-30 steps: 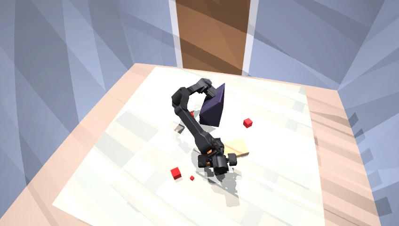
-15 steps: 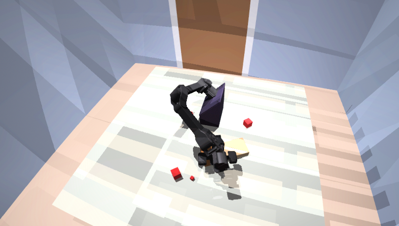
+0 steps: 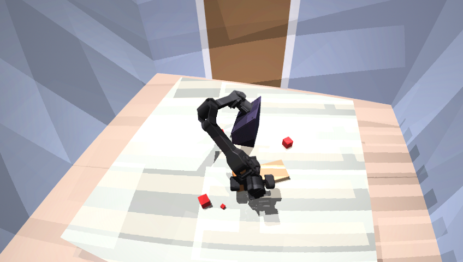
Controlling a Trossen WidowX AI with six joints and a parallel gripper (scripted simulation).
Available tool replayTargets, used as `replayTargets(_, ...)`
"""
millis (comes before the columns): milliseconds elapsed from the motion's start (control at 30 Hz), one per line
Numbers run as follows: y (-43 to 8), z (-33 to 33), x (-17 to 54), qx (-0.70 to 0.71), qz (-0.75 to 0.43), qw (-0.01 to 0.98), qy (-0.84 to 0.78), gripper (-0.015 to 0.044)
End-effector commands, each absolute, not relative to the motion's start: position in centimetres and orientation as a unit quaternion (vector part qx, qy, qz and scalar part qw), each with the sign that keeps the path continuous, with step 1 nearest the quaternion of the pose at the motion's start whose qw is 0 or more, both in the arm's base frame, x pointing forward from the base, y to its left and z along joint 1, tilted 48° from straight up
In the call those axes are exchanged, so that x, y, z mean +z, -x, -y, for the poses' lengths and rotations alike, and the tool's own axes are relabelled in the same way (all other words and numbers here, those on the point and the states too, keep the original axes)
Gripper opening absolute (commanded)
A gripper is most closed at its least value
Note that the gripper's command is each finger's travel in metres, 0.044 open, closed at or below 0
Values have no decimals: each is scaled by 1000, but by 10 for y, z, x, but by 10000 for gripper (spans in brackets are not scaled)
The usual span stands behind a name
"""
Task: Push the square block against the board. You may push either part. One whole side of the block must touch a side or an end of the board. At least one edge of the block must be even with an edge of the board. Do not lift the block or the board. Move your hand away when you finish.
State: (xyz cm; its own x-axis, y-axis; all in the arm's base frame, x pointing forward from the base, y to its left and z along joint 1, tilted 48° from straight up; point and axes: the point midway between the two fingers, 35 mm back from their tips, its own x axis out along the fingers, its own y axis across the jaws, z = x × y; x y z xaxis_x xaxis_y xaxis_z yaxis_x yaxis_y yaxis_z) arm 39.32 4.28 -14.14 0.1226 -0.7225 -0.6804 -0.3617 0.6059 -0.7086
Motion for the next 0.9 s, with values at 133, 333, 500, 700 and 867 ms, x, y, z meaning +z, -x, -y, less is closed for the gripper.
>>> replayTargets(133,-406,-48,-143,-146,-644,622,420,0)
replayTargets(333,-415,-51,-144,-146,-644,622,420,0)
replayTargets(500,-423,-54,-146,-146,-644,623,420,0)
replayTargets(700,-431,-57,-147,-146,-644,623,420,0)
replayTargets(867,-429,-66,-140,-145,-645,623,418,0)
